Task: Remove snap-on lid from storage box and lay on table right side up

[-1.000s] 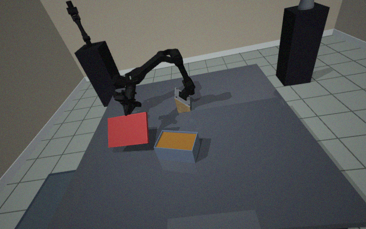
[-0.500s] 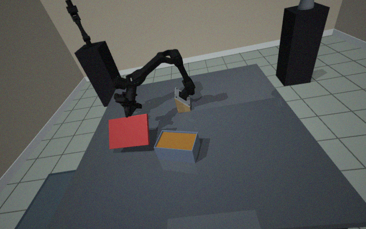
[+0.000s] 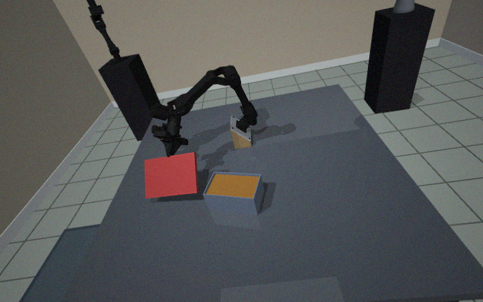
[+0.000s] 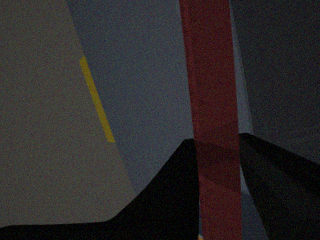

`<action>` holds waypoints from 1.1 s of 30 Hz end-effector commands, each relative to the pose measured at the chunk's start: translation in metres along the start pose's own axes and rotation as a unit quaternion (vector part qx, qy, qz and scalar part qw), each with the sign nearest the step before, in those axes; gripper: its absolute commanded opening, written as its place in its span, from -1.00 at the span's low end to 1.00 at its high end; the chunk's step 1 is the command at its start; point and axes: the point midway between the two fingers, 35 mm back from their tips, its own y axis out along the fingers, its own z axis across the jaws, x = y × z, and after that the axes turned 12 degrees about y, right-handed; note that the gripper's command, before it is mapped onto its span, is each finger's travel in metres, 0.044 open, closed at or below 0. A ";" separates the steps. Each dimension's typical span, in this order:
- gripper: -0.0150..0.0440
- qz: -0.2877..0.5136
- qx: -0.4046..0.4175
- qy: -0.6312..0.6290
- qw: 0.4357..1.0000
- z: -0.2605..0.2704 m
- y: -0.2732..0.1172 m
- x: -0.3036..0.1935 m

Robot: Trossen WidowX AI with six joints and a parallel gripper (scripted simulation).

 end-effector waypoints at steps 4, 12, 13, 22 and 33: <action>-0.49 0.002 0.003 0.000 1.000 -0.004 0.003 0.000; -0.49 0.003 0.003 0.000 1.000 -0.008 0.008 0.001; -0.49 0.003 0.003 0.000 1.000 -0.009 0.008 0.002; -0.49 0.003 0.003 0.000 1.000 -0.014 0.013 0.003; -0.49 0.003 0.003 0.001 1.000 -0.021 0.019 0.004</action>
